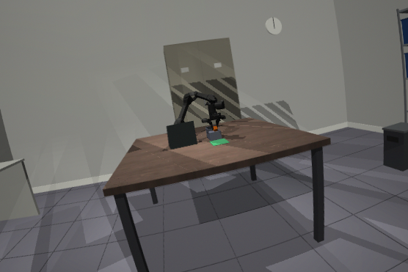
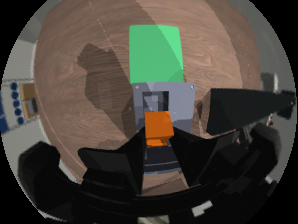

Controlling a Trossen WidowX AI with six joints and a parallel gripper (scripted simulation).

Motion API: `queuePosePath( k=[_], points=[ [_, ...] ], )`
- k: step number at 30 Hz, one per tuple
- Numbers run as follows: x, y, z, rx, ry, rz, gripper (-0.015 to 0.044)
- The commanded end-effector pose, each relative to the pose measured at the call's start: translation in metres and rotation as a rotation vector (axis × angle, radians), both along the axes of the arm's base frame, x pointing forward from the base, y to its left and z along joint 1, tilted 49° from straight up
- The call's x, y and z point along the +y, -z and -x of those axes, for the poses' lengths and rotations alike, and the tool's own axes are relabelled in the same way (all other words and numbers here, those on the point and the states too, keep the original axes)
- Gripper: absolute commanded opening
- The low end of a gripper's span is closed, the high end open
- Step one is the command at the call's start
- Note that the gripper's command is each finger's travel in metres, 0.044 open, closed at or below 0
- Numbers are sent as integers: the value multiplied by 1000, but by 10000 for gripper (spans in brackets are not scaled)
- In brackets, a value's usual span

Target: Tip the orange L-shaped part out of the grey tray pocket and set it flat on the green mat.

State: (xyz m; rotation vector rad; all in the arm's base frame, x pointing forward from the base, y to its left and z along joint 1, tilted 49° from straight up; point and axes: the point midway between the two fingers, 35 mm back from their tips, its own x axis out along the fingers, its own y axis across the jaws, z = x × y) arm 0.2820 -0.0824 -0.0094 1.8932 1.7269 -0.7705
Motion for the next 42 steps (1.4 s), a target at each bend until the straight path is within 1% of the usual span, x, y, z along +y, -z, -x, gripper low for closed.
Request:
queuePosePath(
  k=[1, 42],
  points=[
    [-1, 0, 0, -1, -1, 0, 0],
    [-45, -42, 4, 5, 4, -4, 0]
  ],
)
